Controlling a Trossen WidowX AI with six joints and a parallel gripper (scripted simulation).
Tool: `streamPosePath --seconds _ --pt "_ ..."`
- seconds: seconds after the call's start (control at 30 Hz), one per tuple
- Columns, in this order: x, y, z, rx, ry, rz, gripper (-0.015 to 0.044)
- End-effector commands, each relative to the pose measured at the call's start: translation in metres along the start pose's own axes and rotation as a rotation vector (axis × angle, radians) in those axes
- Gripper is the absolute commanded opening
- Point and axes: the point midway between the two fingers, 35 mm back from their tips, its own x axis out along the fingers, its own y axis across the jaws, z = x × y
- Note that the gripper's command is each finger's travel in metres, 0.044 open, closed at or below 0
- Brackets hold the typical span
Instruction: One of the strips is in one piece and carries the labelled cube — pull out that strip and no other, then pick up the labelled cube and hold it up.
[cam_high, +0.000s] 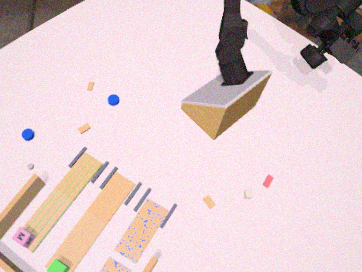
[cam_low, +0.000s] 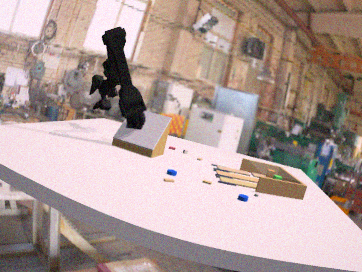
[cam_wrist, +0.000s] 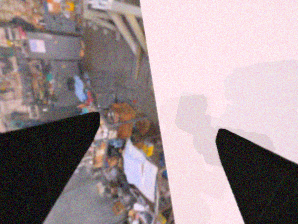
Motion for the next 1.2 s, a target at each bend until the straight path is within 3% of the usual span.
streamPosePath --seconds 0.0,0.3,0.57,0.9,1.17 --pt "-0.033 0.018 0.048 -0.063 -0.181 0.095 0.04" --pt "-0.124 0.025 0.143 -0.15 -0.598 0.172 0.04" --pt "-0.234 -0.012 0.216 -0.149 -1.038 0.07 0.04" --pt "-0.37 -0.118 0.248 0.009 -1.447 -0.303 0.04" --pt "-0.453 -0.227 0.215 0.261 -1.558 -0.728 0.04"
